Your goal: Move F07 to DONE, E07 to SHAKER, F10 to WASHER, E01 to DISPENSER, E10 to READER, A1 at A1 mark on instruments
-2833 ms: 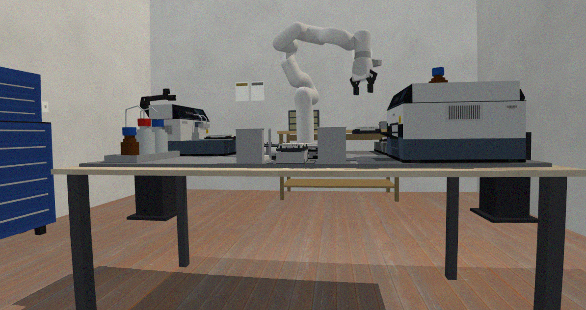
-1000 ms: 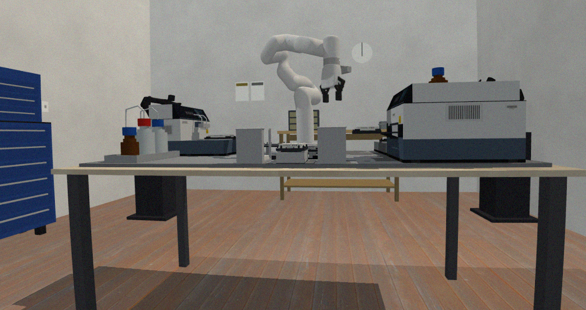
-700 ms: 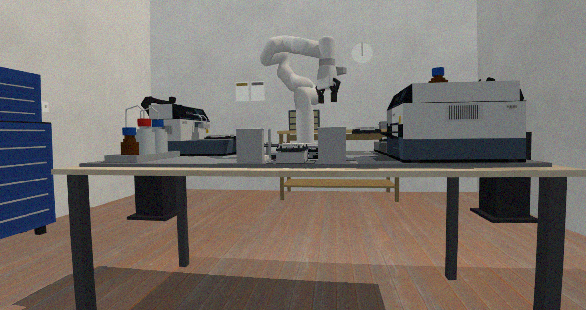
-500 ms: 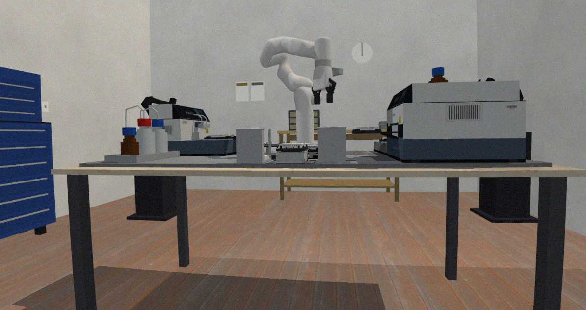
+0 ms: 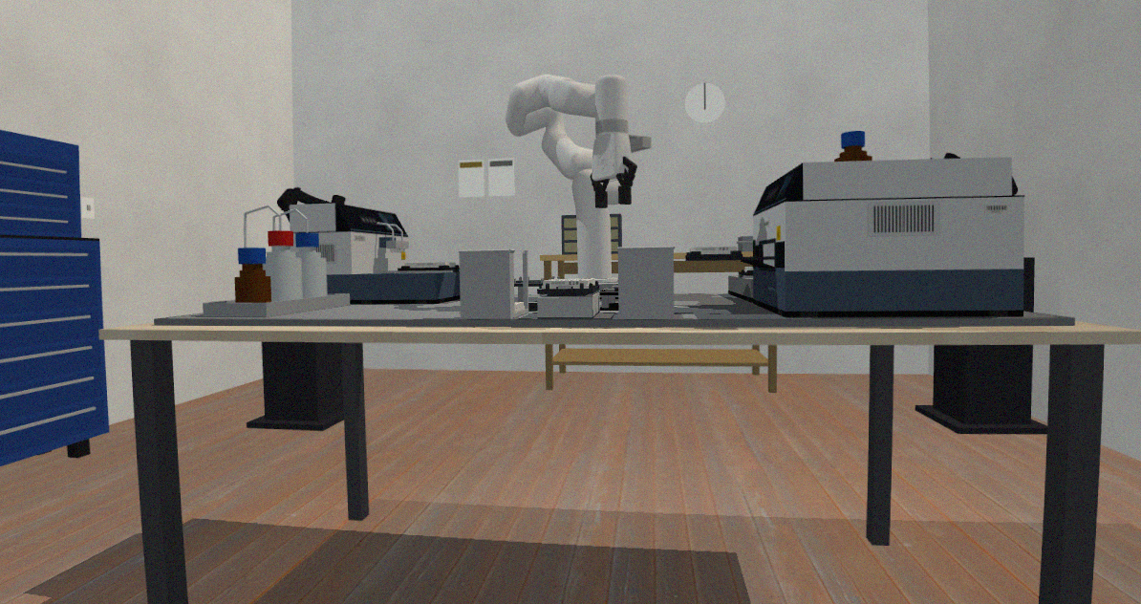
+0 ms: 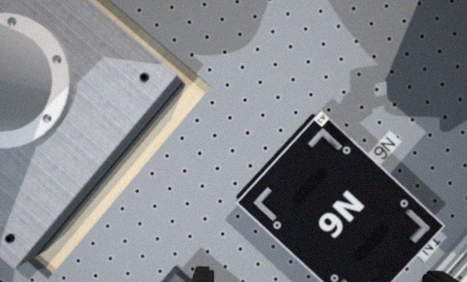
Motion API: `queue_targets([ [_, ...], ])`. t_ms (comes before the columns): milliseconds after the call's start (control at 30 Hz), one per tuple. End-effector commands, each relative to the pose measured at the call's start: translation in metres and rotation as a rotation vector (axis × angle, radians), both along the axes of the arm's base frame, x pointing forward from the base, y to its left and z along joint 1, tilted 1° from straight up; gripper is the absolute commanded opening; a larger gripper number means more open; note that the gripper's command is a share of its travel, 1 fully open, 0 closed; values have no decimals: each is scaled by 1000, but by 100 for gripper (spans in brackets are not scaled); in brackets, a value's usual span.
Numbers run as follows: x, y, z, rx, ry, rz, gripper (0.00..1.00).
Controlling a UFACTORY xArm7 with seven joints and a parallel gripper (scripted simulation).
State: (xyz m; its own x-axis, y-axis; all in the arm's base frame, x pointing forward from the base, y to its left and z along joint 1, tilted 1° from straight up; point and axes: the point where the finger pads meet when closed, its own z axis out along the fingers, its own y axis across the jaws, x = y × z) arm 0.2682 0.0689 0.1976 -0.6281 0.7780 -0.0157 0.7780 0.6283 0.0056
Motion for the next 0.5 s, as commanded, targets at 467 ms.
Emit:
queue_targets([
  [467,20,-44,-10,2,-5,0,100],
])
